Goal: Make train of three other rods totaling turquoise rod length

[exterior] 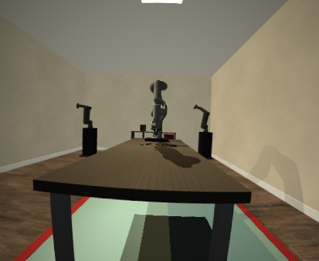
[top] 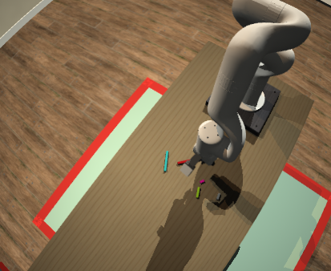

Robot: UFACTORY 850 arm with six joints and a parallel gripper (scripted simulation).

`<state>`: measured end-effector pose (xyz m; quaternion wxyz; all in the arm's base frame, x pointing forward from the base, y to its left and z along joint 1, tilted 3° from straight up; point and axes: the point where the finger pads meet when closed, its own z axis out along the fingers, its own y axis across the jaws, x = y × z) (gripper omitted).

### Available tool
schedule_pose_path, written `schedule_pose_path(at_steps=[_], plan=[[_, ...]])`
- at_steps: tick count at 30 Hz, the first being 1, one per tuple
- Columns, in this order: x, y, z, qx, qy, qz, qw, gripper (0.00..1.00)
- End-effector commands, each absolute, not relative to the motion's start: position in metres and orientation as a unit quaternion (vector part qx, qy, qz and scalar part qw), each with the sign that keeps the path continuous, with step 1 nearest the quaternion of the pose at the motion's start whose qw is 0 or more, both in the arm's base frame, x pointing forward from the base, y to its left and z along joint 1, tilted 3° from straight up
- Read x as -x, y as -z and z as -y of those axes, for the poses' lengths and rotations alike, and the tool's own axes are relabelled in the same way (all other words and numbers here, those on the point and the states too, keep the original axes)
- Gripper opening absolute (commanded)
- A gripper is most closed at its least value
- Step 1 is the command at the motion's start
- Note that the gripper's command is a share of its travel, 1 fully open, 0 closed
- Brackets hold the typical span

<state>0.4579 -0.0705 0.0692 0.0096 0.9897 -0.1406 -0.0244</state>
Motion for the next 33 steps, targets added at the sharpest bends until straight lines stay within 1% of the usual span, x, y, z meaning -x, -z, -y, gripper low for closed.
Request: schedule_pose_path(at_steps=[1, 13, 33], plan=[[-0.459, -0.07, 0.071, -0.99, 0.024, 0.14, 0.009, 0.04], [-0.459, -0.063, 0.071, -0.99, 0.024, 0.141, 0.011, 0.04], [-0.456, 0.008, 0.072, -0.99, 0.024, 0.141, 0.011, 0.04]])
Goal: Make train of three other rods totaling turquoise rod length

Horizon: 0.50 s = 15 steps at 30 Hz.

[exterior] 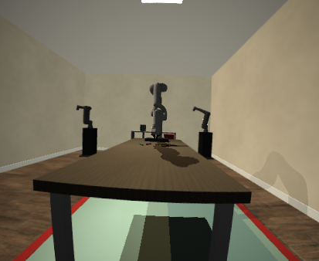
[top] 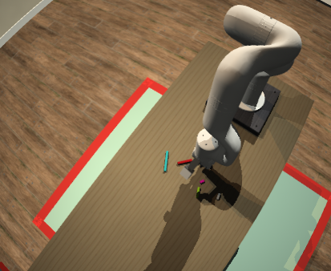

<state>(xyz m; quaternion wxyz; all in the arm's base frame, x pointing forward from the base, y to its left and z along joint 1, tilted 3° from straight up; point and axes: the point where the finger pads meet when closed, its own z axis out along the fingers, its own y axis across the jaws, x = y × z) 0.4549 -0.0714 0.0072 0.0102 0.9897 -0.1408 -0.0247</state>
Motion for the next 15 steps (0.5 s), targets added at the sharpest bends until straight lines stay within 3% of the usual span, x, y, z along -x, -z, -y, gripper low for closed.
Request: schedule_pose_path(at_steps=[1, 15], plan=[[-0.456, 0.0107, 0.0721, -0.99, 0.024, 0.141, 0.011, 0.04], [-0.4557, 0.0197, 0.0723, -0.99, 0.024, 0.141, 0.011, 0.04]])
